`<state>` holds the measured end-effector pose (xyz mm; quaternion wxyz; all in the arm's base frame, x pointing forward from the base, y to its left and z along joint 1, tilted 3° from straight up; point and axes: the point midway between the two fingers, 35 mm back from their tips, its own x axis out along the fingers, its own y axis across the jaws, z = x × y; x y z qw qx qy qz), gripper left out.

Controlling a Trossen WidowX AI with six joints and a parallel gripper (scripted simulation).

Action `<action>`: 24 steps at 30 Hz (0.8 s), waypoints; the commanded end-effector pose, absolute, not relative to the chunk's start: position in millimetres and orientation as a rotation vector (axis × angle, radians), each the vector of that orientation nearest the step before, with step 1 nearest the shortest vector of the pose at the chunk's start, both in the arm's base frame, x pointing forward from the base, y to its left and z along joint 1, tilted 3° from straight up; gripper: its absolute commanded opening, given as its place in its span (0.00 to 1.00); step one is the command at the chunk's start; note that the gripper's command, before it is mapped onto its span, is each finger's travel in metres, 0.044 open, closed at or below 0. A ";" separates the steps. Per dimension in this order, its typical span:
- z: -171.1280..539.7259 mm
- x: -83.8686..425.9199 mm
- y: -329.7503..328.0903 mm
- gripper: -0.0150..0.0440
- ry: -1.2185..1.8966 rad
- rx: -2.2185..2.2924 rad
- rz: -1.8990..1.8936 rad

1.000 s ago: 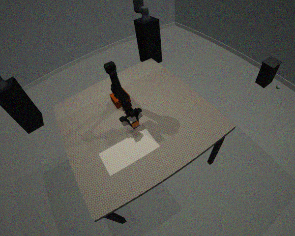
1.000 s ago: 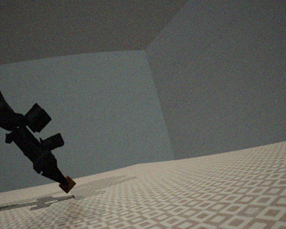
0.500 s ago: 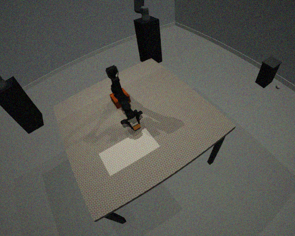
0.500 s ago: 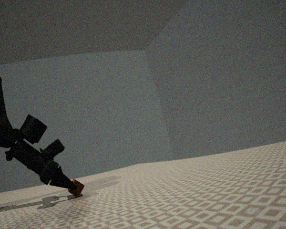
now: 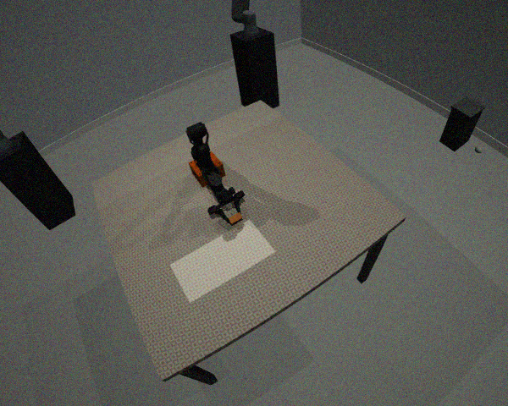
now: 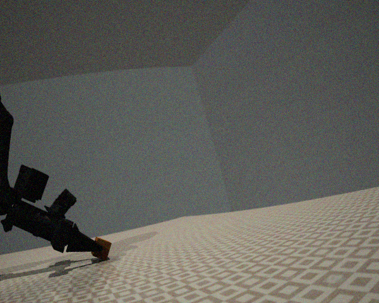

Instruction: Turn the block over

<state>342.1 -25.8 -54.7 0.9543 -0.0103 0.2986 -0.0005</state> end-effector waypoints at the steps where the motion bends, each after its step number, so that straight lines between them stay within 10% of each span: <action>1: -61.0 330.8 -24.2 0.25 0.591 -0.016 0.004; 24: -50.7 322.6 -23.2 0.25 0.502 -0.021 0.005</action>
